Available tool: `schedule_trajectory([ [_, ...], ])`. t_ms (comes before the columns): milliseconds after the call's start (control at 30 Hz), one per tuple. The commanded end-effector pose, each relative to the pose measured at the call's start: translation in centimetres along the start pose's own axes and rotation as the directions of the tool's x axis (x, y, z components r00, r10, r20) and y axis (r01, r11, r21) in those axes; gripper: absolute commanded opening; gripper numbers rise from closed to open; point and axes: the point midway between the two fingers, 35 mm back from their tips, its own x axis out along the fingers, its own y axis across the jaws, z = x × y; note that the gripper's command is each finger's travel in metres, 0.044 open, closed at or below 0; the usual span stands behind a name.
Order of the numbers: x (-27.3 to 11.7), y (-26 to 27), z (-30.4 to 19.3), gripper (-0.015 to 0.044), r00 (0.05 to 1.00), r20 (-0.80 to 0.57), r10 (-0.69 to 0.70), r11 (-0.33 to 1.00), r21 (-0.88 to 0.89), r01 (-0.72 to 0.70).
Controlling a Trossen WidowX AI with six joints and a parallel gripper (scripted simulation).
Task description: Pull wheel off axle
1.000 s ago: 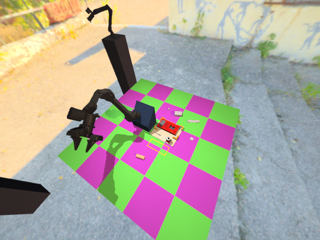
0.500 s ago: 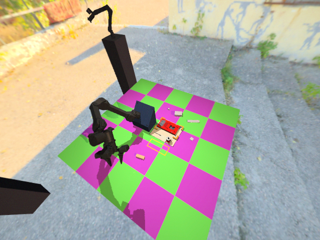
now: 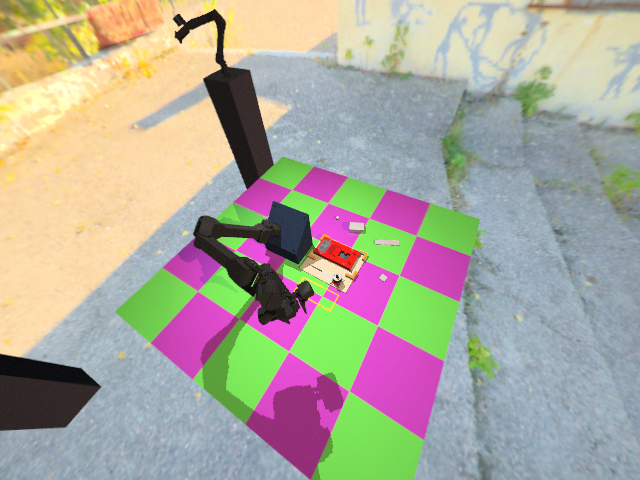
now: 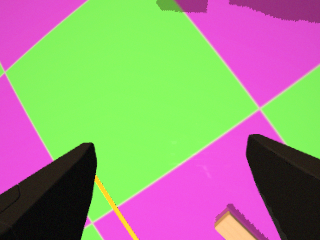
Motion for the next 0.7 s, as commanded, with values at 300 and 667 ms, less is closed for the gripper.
schedule_trajectory([
  [300, 5.2, 14.7, -8.3, 0.03, 0.939, -0.343, -0.001, 0.951, -0.29, -0.105],
  [667, 6.0, 21.5, -16.6, 0.03, 0.866, -0.466, -0.184, 0.832, -0.542, -0.115],
])
